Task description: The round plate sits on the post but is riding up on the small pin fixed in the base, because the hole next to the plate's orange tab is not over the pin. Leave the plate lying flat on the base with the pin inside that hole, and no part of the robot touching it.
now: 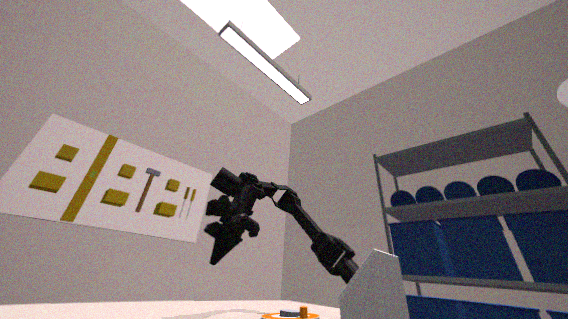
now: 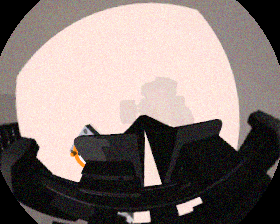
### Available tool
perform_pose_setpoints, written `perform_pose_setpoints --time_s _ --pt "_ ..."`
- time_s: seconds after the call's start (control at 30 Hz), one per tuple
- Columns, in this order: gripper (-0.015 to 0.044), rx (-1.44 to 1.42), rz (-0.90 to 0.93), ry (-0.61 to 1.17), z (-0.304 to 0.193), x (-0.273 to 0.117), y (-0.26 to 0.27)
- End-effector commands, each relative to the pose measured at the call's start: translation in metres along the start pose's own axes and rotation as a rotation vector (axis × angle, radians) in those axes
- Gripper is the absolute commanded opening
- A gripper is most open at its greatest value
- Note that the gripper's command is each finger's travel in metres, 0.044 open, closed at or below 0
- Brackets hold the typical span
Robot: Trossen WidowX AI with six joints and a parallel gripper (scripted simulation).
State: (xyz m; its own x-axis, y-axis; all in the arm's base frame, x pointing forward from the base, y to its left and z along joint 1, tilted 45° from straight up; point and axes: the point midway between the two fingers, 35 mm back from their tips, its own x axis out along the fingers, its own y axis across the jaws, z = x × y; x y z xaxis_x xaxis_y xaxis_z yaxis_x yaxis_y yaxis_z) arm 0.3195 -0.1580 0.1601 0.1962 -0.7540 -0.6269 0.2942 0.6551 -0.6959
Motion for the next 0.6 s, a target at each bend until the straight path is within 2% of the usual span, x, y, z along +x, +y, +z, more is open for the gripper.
perform_pose_setpoints --time_s 0.0,0.2,0.33,0.57 --pt "0.0000 -0.031 0.071 0.077 -0.001 0.002 0.061" --pt "0.0000 -0.096 0.110 0.201 -0.023 -0.001 0.137" --pt "0.0000 -0.134 0.067 0.306 -0.052 -0.006 0.188" --pt "0.0000 -0.141 0.035 0.336 -0.064 -0.009 0.202"
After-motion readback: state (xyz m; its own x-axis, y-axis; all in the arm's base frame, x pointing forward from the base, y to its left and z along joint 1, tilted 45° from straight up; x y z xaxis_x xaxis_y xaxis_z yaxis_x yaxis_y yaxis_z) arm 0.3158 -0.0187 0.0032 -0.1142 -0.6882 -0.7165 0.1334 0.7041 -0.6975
